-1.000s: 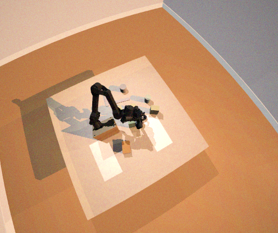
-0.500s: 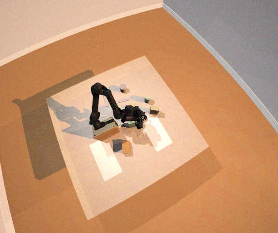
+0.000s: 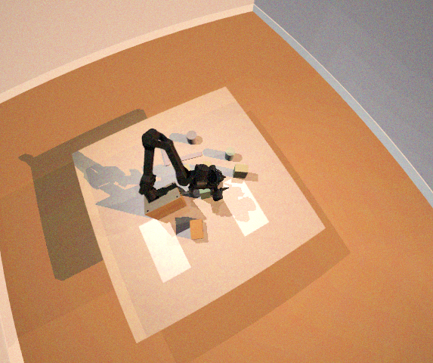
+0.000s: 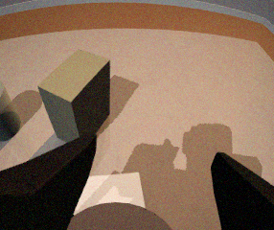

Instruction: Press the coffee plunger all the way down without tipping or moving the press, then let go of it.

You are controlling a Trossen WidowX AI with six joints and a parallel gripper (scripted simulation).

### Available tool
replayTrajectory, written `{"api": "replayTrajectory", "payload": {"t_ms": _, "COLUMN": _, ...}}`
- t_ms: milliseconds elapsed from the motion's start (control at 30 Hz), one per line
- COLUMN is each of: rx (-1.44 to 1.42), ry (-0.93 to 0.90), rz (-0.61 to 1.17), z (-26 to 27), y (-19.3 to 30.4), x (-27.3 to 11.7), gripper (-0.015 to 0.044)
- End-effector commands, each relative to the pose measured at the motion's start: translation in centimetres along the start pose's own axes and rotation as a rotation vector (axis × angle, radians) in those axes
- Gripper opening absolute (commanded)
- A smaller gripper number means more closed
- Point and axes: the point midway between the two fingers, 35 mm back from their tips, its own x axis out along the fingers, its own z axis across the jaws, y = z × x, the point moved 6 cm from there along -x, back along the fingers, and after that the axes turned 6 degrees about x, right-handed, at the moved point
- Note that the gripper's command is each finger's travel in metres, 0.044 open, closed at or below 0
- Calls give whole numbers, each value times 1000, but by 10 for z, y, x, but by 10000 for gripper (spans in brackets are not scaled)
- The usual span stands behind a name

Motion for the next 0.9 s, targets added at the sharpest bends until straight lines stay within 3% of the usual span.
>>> {"api": "replayTrajectory", "payload": {"t_ms": 0, "rx": -3, "ry": 6, "rz": -2, "z": -1, "y": 0, "x": 0, "gripper": 388}}
{"api": "replayTrajectory", "payload": {"t_ms": 67, "rx": -3, "ry": 6, "rz": -2, "z": -1, "y": 0, "x": 0, "gripper": 440}}
{"api": "replayTrajectory", "payload": {"t_ms": 267, "rx": -4, "ry": 7, "rz": 0, "z": 1, "y": -7, "x": -8, "gripper": 440}}
{"api": "replayTrajectory", "payload": {"t_ms": 567, "rx": -3, "ry": 4, "rz": 8, "z": 14, "y": -44, "x": -82, "gripper": 440}}
{"api": "replayTrajectory", "payload": {"t_ms": 867, "rx": -3, "ry": 4, "rz": 8, "z": 13, "y": -43, "x": -82, "gripper": 440}}
